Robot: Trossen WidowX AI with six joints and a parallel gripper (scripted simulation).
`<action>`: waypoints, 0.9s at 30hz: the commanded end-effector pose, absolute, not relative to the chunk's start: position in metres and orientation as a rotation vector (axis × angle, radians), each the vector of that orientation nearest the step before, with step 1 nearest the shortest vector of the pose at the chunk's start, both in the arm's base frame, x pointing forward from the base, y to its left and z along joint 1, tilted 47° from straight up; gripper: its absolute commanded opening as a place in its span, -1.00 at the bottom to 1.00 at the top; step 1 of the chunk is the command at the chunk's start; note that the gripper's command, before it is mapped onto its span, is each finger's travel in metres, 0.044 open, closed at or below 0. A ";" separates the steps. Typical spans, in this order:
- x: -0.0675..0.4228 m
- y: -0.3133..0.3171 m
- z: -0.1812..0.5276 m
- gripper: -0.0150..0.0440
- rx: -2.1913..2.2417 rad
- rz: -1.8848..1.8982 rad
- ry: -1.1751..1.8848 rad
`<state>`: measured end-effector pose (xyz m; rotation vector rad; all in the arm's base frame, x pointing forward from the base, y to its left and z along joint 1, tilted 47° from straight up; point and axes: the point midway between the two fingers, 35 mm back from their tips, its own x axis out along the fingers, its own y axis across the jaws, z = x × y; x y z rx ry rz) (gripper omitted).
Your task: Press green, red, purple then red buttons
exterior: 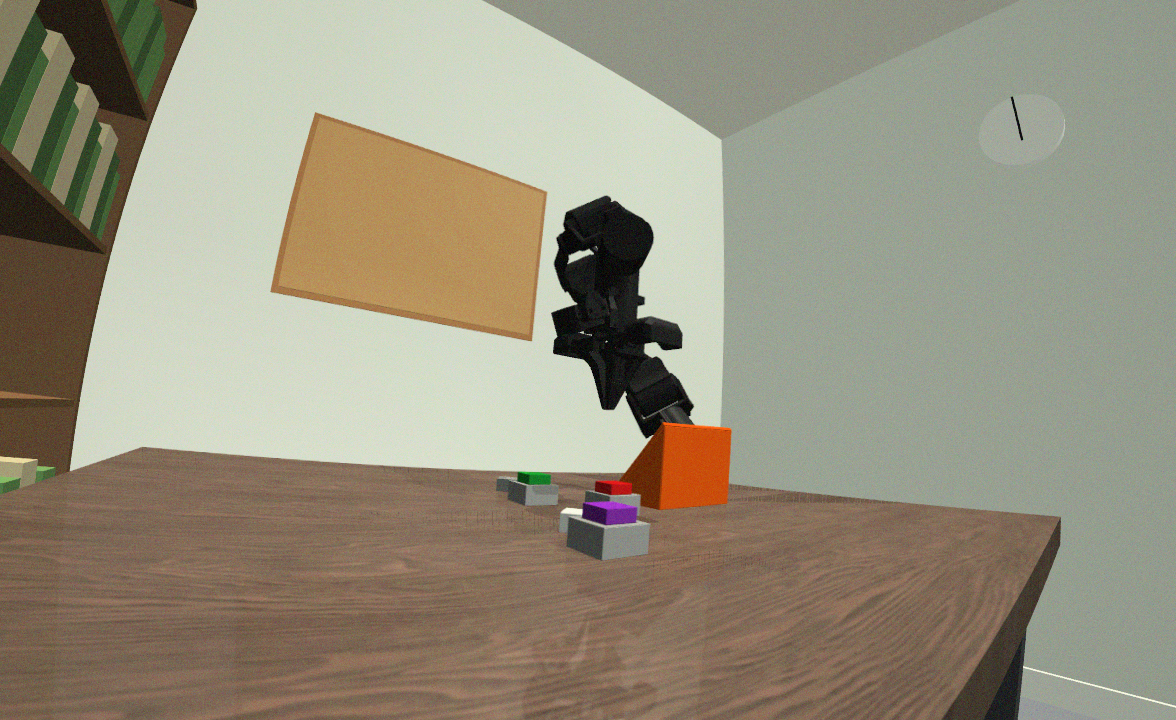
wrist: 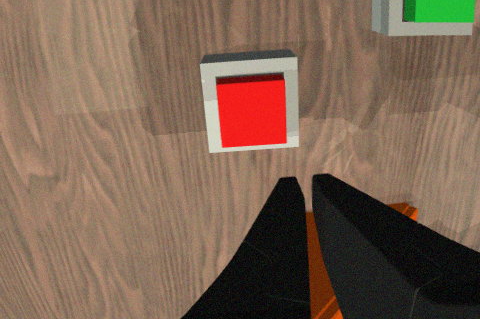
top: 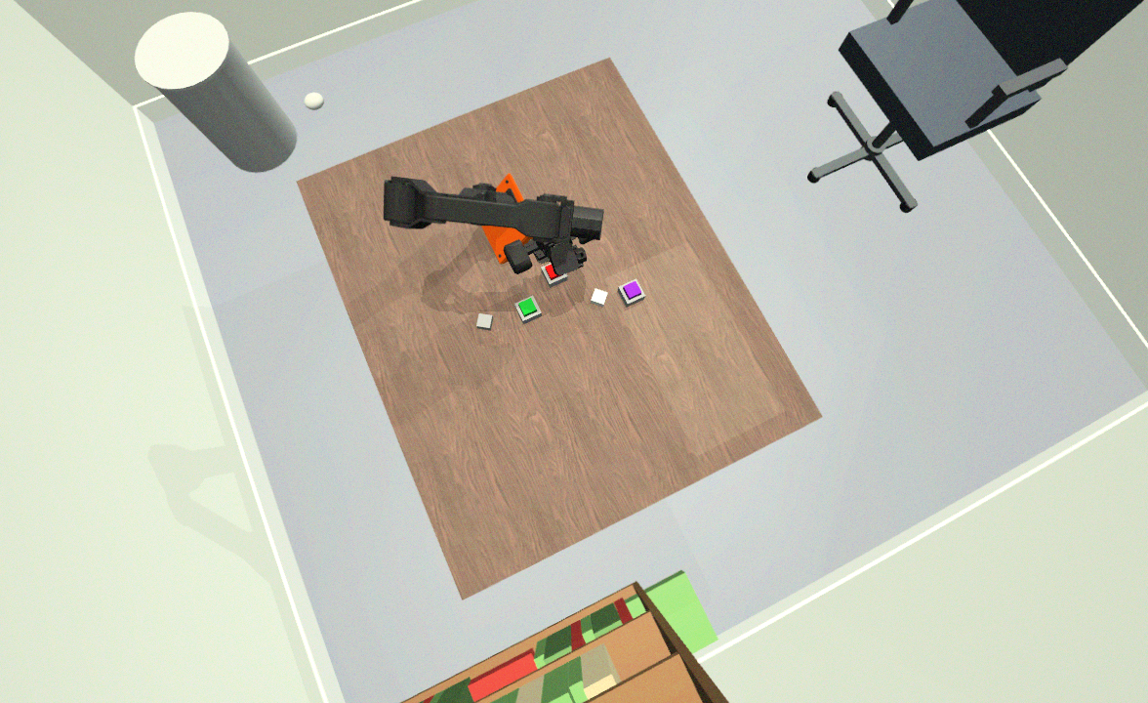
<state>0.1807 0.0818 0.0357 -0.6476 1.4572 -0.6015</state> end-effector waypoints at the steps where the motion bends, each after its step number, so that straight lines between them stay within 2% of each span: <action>1: 0.171 0.087 0.027 -0.42 -0.631 -0.616 1.456; 5: 0.173 0.080 0.020 -0.42 -0.631 -0.615 1.456; 9: 0.173 0.044 -0.014 -0.42 -0.632 -0.617 1.455; 27: 0.174 0.029 -0.029 -0.42 -0.632 -0.618 1.454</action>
